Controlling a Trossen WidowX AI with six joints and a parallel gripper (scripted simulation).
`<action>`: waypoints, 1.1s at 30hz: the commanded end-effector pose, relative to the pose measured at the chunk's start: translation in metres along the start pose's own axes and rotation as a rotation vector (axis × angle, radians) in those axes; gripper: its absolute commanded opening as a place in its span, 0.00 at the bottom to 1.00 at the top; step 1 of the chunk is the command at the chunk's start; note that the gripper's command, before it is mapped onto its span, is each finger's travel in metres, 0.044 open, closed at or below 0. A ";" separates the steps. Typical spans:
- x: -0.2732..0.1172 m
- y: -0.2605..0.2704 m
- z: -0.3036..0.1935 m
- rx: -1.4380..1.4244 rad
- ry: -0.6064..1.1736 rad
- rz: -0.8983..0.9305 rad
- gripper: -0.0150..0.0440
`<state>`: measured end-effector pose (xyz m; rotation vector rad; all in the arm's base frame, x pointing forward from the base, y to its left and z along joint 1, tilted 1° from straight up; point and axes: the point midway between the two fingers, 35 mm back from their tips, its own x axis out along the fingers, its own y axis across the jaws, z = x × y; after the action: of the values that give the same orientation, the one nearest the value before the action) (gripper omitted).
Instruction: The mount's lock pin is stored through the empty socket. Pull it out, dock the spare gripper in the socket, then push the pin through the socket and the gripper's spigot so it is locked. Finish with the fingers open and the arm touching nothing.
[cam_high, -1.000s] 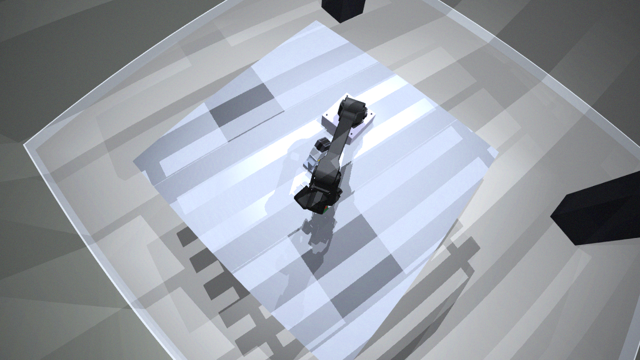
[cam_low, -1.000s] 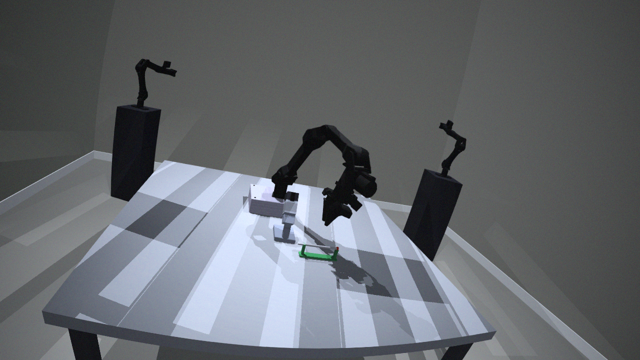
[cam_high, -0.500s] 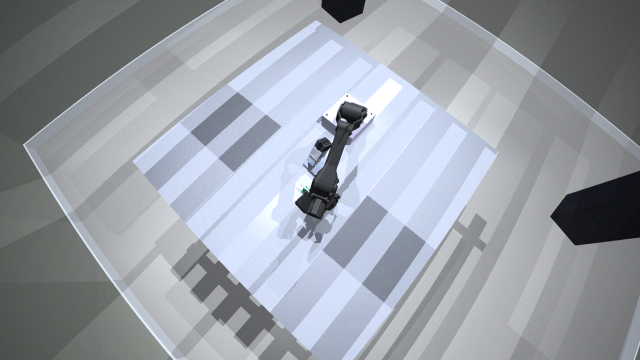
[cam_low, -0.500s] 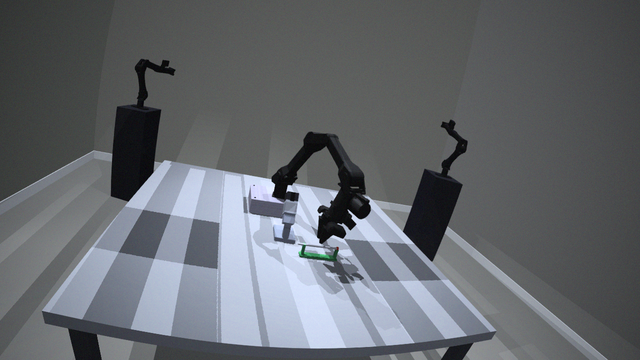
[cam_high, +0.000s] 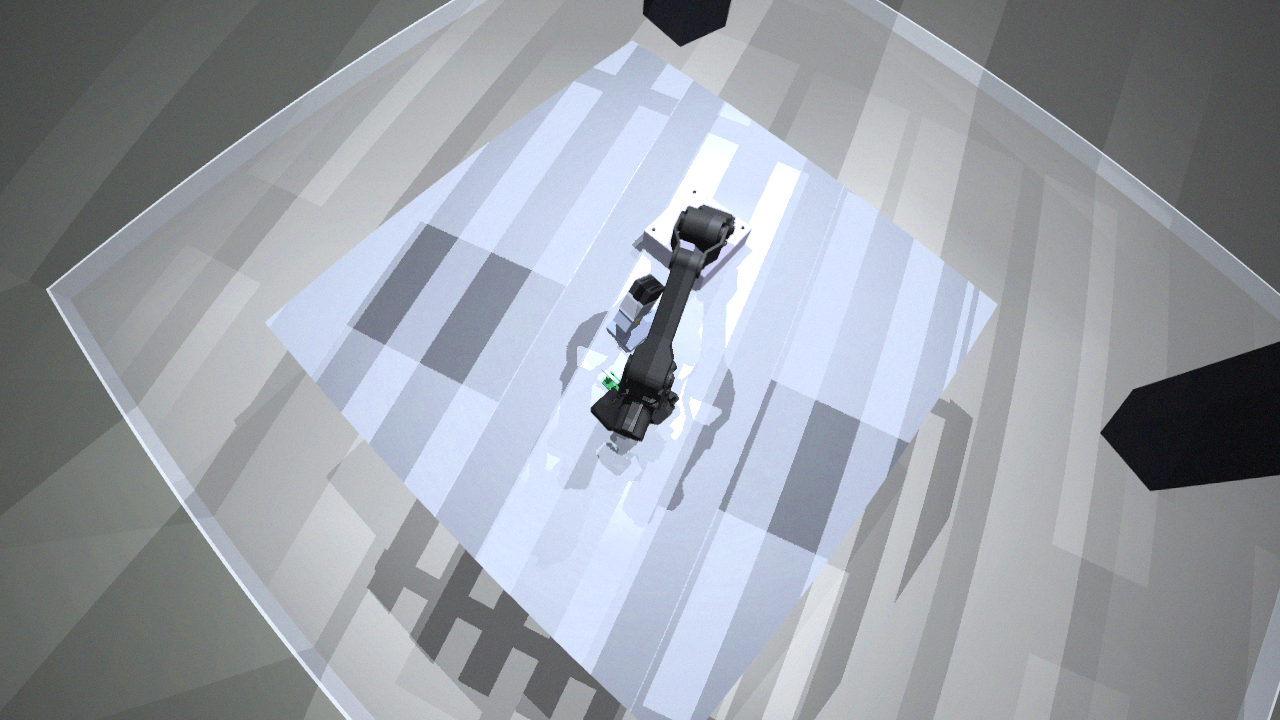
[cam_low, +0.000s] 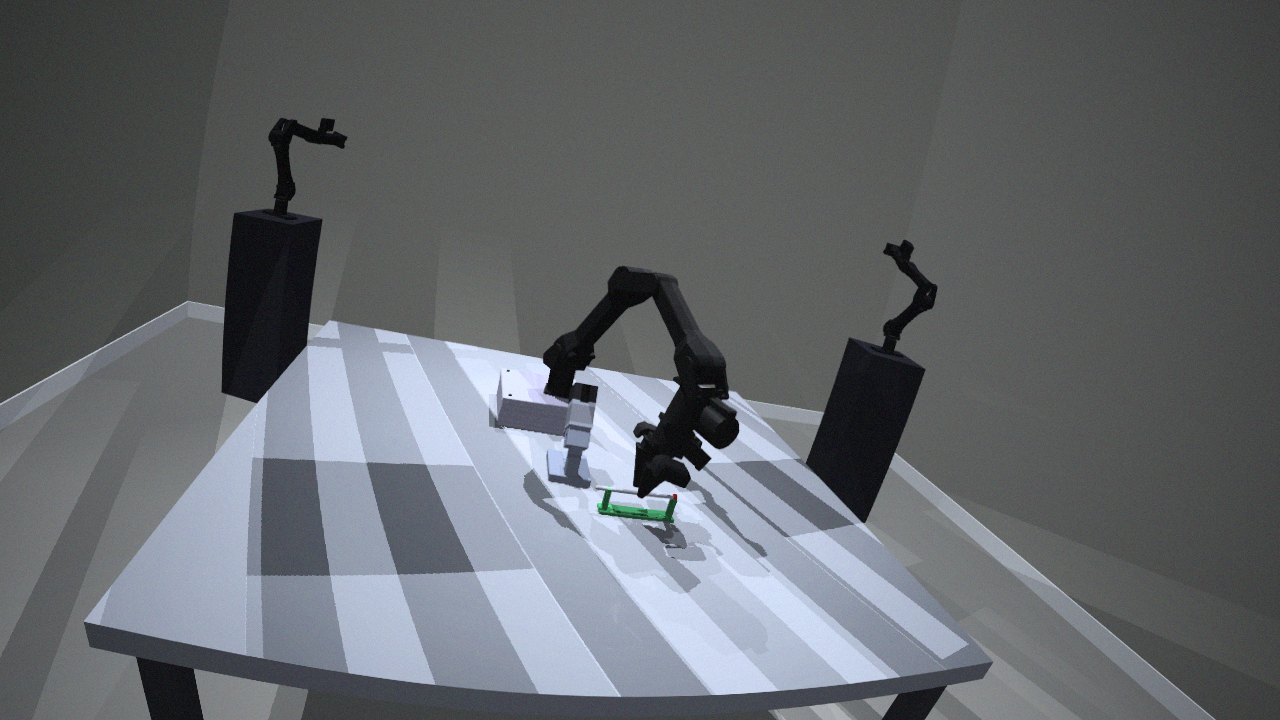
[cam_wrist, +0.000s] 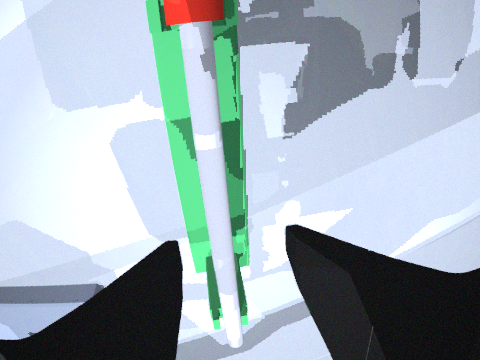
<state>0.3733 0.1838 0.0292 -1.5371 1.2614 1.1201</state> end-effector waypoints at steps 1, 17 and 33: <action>0.012 0.003 0.002 -0.007 0.011 0.014 0.56; 0.036 0.004 0.009 -0.007 0.011 0.014 0.56; 0.036 0.004 0.009 -0.007 0.011 0.014 0.56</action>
<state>0.3718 0.1834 -0.0054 -1.5389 1.2734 1.1277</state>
